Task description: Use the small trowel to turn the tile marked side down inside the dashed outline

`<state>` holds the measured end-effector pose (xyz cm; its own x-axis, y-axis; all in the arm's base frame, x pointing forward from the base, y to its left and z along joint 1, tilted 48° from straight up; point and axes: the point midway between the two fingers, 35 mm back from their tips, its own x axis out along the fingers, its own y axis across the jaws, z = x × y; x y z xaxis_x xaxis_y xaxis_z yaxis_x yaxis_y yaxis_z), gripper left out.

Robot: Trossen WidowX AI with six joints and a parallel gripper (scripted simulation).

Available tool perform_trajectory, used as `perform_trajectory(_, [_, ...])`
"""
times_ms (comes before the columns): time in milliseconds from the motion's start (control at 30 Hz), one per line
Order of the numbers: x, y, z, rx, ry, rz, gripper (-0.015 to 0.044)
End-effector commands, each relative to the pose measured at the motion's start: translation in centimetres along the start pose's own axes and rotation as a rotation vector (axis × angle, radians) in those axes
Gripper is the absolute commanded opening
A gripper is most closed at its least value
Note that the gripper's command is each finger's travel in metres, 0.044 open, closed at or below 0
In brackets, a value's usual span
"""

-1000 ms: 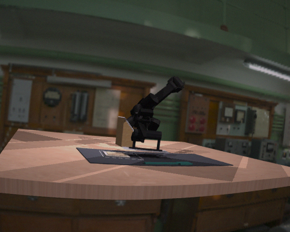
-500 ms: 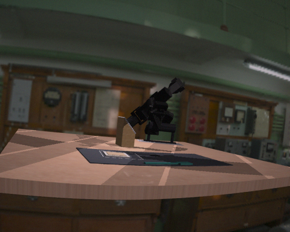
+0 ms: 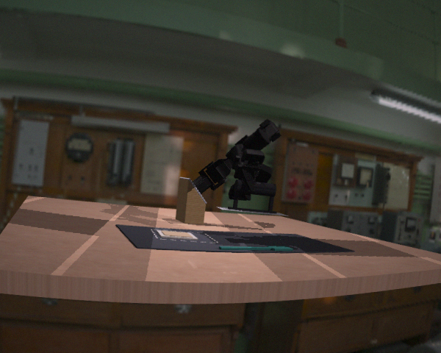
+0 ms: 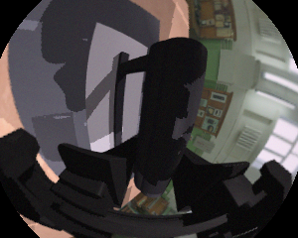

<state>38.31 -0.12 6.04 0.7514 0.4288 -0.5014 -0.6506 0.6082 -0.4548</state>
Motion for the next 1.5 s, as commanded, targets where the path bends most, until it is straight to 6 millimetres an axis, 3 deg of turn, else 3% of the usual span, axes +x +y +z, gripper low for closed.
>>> perform_trajectory(0, [-0.1,-0.7,0.1,-0.002,0.002,-0.019,0.0000])
perform_trajectory(1233, [0.0,0.0,0.1,-0.002,-0.001,0.000,0.0000])
perform_trajectory(1467, [0.1,1.6,3.5,0.001,0.018,0.010,0.0000])
